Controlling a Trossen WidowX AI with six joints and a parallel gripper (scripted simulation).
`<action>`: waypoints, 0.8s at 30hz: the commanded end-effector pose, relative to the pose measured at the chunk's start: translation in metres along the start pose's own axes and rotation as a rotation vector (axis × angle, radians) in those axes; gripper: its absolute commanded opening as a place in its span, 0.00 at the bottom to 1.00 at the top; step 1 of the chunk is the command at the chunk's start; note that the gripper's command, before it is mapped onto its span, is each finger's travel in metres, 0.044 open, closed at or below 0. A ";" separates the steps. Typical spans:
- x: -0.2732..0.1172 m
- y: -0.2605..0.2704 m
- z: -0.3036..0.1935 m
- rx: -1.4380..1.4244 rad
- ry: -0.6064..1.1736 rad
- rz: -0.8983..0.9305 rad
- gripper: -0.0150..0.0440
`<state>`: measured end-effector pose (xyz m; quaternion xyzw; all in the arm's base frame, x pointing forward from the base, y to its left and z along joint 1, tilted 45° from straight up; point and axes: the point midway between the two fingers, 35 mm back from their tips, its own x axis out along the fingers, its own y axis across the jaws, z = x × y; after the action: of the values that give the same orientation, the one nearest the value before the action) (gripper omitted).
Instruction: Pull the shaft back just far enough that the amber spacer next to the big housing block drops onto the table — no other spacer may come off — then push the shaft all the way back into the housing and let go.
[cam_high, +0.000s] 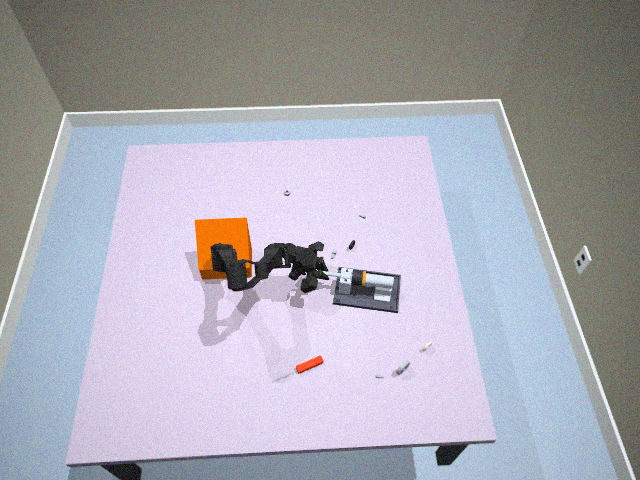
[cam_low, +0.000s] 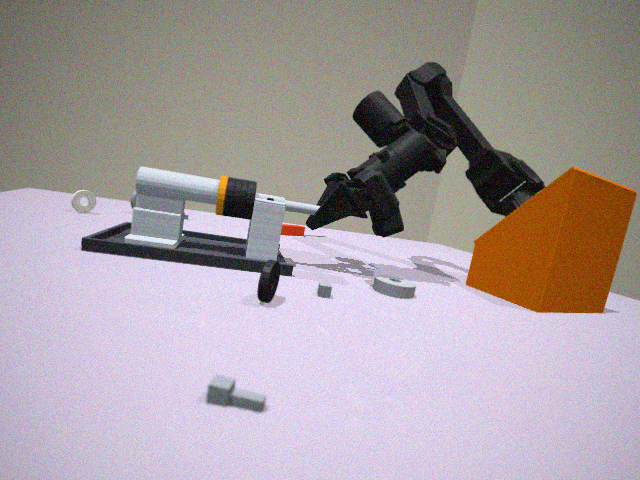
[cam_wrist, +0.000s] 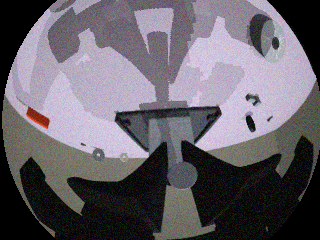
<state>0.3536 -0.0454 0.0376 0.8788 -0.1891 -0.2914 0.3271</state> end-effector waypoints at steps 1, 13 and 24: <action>-0.001 0.000 0.001 0.003 -0.003 0.002 0.25; -0.002 0.000 0.002 0.003 -0.003 0.002 0.25; -0.002 0.000 0.003 0.003 -0.003 0.002 0.25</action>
<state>0.3510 -0.0453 0.0371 0.8787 -0.1891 -0.2916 0.3272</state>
